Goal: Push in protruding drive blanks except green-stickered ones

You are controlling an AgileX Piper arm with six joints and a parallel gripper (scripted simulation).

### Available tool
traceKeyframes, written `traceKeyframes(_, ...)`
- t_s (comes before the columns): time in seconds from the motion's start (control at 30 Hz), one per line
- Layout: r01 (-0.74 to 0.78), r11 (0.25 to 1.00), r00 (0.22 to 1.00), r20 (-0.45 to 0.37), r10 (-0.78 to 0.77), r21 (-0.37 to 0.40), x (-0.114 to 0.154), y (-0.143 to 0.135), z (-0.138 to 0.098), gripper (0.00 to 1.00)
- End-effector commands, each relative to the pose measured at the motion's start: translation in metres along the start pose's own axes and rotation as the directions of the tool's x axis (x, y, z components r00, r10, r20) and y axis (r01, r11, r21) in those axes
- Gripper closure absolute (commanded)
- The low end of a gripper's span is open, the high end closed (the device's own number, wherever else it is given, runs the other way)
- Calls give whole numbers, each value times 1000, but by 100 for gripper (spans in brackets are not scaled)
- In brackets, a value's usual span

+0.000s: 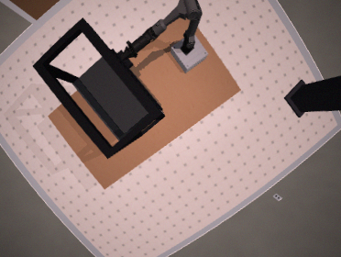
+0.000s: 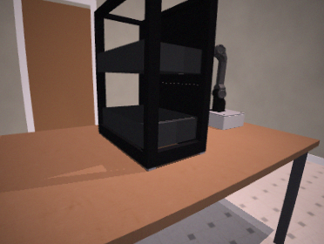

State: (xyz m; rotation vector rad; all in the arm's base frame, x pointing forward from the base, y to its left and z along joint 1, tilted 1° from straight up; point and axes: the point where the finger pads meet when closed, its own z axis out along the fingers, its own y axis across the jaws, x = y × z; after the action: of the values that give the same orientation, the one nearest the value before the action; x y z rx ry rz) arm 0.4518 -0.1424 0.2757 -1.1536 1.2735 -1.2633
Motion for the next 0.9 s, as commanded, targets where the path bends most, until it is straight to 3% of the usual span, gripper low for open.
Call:
traceKeyframes(0.0,-1,1000,1000,2,1,-3,-1,1,3,100)
traceKeyframes(0.4,-1,1000,1000,2,1,-3,-1,1,-4,100)
traceKeyframes(0.73,-1,1000,1000,2,1,-3,-1,1,-84,100)
traceKeyframes(0.87,-1,1000,1000,2,1,-3,-1,1,-103,100)
